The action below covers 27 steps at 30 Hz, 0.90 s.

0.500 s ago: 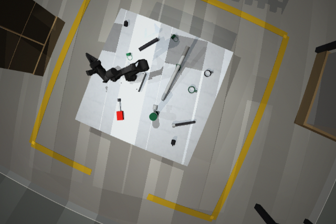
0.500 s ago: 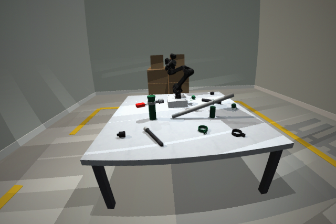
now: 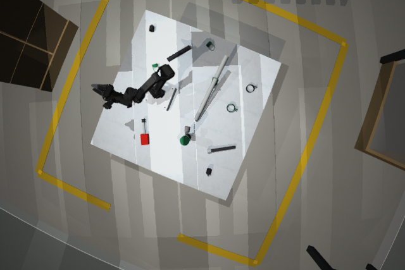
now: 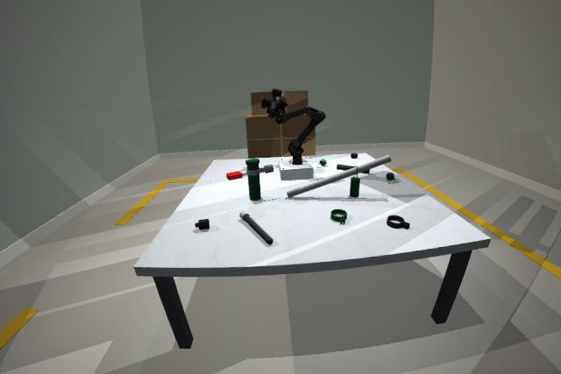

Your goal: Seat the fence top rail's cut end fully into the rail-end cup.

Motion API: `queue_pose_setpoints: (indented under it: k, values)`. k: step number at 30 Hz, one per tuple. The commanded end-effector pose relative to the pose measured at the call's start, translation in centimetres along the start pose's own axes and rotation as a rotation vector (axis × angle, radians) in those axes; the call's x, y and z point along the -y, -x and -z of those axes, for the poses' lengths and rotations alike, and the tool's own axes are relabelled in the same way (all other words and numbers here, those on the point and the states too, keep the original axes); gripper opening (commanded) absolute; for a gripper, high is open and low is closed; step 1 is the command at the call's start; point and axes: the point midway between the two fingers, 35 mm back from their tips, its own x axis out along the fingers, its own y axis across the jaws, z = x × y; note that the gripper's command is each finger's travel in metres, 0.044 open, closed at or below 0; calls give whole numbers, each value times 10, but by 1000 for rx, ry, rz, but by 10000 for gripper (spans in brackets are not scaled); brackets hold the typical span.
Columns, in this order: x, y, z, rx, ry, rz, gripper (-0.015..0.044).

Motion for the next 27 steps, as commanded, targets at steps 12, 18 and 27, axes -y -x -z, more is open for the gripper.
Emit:
queue_pose_setpoints:
  k: [12, 18, 27]
  values:
    - [-5, 125, -184, 794, -382, -421, 440]
    - [9, 204, -217, 1047, -496, -648, 440]
    - [45, 343, -217, 1409, -577, -1091, 440]
